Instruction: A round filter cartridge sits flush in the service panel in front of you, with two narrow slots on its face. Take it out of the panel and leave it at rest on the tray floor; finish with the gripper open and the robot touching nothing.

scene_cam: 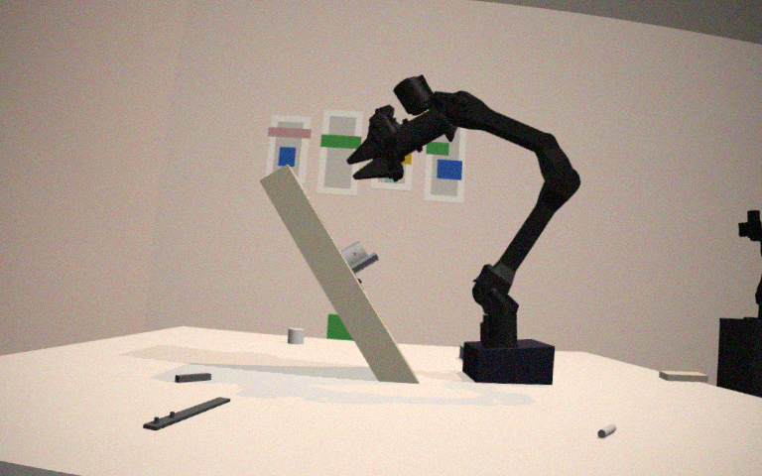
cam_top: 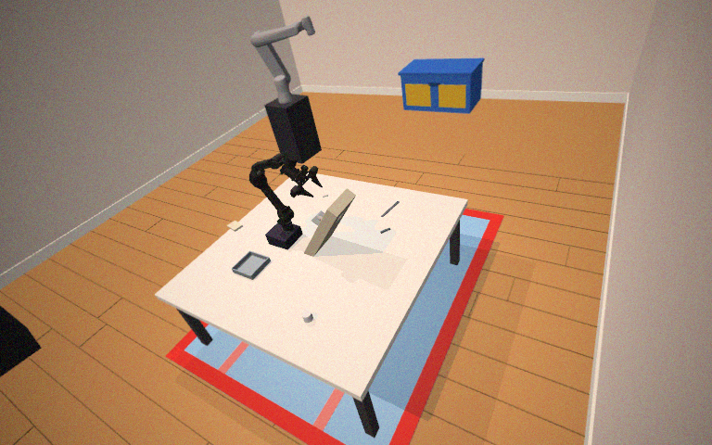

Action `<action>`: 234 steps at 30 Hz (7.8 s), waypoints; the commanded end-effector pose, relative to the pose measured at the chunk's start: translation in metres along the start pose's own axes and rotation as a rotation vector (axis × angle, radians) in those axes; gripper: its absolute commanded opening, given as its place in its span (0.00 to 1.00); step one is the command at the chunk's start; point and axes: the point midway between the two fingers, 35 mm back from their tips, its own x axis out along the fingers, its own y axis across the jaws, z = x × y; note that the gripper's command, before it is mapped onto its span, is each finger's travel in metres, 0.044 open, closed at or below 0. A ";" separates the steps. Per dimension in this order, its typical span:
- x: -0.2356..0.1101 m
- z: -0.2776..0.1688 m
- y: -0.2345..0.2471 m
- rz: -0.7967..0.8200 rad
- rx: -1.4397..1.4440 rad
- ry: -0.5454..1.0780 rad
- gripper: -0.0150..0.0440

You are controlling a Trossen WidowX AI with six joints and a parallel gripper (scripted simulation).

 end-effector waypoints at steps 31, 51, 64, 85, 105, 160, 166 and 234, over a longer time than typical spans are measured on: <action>0.055 -0.122 -0.029 -0.051 -0.250 0.446 0.77; 0.073 -0.130 -0.030 -0.046 -0.248 0.442 0.74; 0.073 -0.130 -0.030 -0.046 -0.248 0.442 0.59; 0.060 -0.097 -0.022 -0.046 -0.248 0.443 0.25; -0.004 -0.064 -0.019 -0.048 -0.249 0.451 0.25; -0.021 -0.077 -0.202 -0.465 0.192 0.398 0.25; -0.035 -0.088 -0.227 -0.570 0.308 0.372 0.25; -0.115 -0.355 -0.368 -1.232 1.074 0.157 0.25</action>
